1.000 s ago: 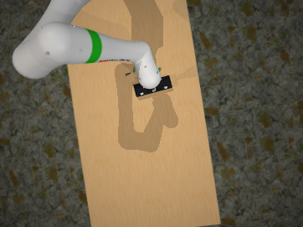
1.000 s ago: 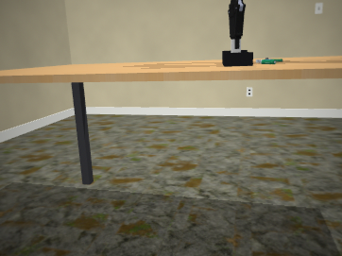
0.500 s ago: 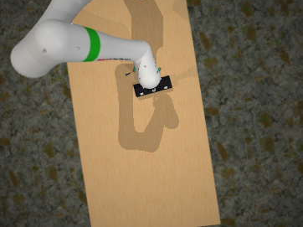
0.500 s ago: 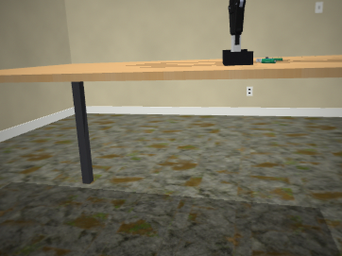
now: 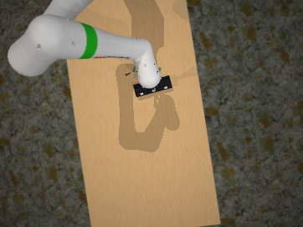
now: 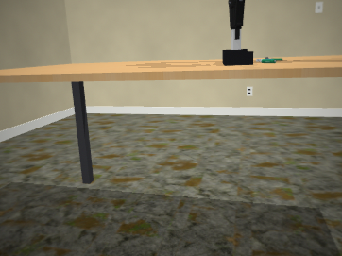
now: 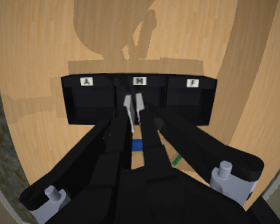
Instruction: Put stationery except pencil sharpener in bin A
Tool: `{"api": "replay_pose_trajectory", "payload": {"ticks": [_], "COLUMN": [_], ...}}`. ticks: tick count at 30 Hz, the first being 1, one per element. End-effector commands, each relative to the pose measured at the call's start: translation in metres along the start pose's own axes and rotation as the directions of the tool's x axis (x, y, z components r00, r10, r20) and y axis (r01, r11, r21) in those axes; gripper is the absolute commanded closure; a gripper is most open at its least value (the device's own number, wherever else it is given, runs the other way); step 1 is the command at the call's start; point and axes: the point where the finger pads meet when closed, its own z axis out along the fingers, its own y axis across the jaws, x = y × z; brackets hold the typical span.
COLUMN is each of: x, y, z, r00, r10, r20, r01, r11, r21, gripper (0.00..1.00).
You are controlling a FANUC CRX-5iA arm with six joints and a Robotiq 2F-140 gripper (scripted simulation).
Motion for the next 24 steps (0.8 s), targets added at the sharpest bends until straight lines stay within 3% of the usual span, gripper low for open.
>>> {"api": "replay_pose_trajectory", "payload": {"ticks": [1, 11, 24], "x": [0.0, 0.0, 0.01], "y": [0.0, 0.0, -0.054], "z": [-0.012, -0.032, -0.032], "r00": [1.0, 1.0, 1.0], "r10": [0.0, 0.0, 0.0], "r20": [0.0, 0.0, 0.0], "r01": [0.0, 0.0, 0.0], "r11": [1.0, 1.0, 1.0], "r21": [0.0, 0.0, 0.0], "gripper": [0.95, 0.95, 0.95]}}
